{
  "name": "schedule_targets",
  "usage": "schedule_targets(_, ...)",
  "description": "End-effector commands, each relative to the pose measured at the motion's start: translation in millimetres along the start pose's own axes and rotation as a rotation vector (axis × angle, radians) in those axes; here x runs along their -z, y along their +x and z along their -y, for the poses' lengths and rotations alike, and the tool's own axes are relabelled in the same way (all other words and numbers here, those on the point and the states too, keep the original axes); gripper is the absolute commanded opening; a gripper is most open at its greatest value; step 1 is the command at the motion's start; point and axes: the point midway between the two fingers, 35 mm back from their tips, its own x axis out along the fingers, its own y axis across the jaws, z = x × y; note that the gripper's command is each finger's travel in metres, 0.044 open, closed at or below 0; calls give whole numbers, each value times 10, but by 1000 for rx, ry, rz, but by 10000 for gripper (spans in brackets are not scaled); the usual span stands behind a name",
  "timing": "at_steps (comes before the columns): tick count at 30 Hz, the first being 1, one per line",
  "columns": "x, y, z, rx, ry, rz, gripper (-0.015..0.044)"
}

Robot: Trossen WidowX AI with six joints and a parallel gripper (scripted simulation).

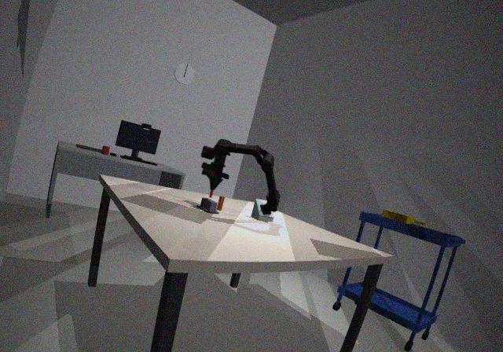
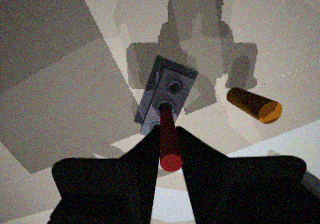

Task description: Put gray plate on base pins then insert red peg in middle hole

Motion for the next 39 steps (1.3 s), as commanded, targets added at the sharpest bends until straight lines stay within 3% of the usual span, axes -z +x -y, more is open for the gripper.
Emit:
schedule_targets(1, -12, 0, 4, 3, -4, 0, 0)
schedule_targets(39, -10, 153, 10, 2, -4, -1, 0)
